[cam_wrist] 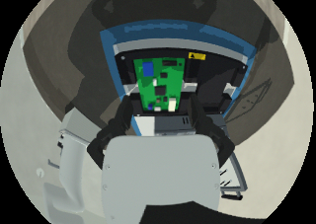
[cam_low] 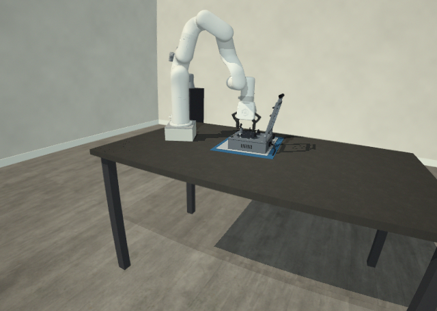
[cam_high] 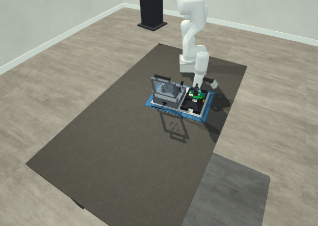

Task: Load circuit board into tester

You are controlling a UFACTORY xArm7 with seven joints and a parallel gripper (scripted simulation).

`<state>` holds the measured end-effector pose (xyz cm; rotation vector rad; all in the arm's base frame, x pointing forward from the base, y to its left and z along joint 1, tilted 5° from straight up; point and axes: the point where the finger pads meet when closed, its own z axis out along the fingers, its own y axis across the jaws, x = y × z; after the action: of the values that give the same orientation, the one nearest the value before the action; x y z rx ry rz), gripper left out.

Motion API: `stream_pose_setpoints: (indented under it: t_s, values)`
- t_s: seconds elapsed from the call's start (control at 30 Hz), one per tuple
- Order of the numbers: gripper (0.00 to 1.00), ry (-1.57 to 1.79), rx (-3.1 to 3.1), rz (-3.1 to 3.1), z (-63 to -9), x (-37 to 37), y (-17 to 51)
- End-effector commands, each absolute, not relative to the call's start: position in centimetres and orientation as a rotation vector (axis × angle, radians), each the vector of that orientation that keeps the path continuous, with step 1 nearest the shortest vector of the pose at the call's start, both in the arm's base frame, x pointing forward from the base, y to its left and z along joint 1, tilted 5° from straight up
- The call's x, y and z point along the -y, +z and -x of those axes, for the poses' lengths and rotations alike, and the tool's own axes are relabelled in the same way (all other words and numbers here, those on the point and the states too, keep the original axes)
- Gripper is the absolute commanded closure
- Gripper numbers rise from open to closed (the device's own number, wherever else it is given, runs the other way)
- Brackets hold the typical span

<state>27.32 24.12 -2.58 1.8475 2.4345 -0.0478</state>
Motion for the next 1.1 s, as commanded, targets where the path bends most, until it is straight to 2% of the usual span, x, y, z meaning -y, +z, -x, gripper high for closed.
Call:
stream_pose_setpoints:
  t_s: [0.0,1.07]
  values:
    - [0.00,-0.042,-2.434,-1.847,-27.5,-24.2,-3.1]
    - [0.00,-0.042,-2.434,-1.847,-27.6,-24.2,-4.4]
